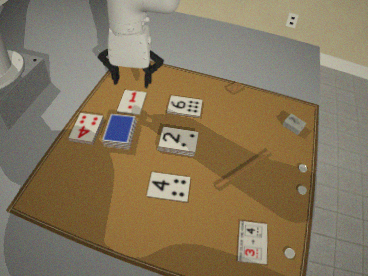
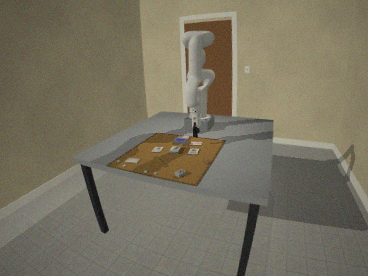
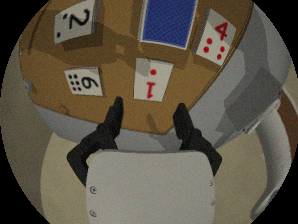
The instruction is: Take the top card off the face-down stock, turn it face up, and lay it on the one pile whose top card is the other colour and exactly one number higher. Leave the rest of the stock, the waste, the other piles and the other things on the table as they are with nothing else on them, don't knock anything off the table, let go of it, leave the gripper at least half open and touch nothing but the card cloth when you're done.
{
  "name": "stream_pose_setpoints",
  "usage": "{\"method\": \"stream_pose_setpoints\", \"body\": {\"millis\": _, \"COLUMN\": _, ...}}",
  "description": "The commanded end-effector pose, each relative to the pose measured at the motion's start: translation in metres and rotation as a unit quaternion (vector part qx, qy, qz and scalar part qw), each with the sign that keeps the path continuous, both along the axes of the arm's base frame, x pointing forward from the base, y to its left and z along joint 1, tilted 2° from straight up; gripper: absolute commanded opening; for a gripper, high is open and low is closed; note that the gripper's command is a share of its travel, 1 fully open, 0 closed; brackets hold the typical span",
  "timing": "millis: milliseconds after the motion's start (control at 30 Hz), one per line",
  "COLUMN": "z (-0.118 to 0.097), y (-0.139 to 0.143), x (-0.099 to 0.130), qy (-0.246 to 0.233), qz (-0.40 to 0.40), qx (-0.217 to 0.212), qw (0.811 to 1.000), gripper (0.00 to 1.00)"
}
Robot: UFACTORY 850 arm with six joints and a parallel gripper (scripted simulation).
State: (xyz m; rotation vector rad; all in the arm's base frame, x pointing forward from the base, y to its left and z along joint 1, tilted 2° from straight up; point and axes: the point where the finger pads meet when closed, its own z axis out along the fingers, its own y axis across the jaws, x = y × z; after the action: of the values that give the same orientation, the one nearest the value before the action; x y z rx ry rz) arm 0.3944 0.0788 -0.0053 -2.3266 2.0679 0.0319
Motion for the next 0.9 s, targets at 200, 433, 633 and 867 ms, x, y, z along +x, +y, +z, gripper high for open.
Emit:
{"method": "stream_pose_setpoints", "body": {"millis": 200, "z": -0.017, "y": 0.000, "x": -0.002, "qy": -0.002, "qz": 0.000, "qx": 0.000, "qw": 1.000, "gripper": 0.86}}
{"method": "stream_pose_setpoints", "body": {"millis": 433, "z": -0.031, "y": 0.001, "x": -0.002, "qy": -0.002, "qz": 0.000, "qx": 0.000, "qw": 1.000, "gripper": 0.86}}
{"method": "stream_pose_setpoints", "body": {"millis": 633, "z": -0.045, "y": 0.001, "x": -0.003, "qy": -0.002, "qz": 0.000, "qx": 0.000, "qw": 1.000, "gripper": 0.86}}
{"method": "stream_pose_setpoints", "body": {"millis": 867, "z": -0.053, "y": 0.001, "x": -0.003, "qy": -0.002, "qz": 0.000, "qx": 0.000, "qw": 1.000, "gripper": 0.86}}
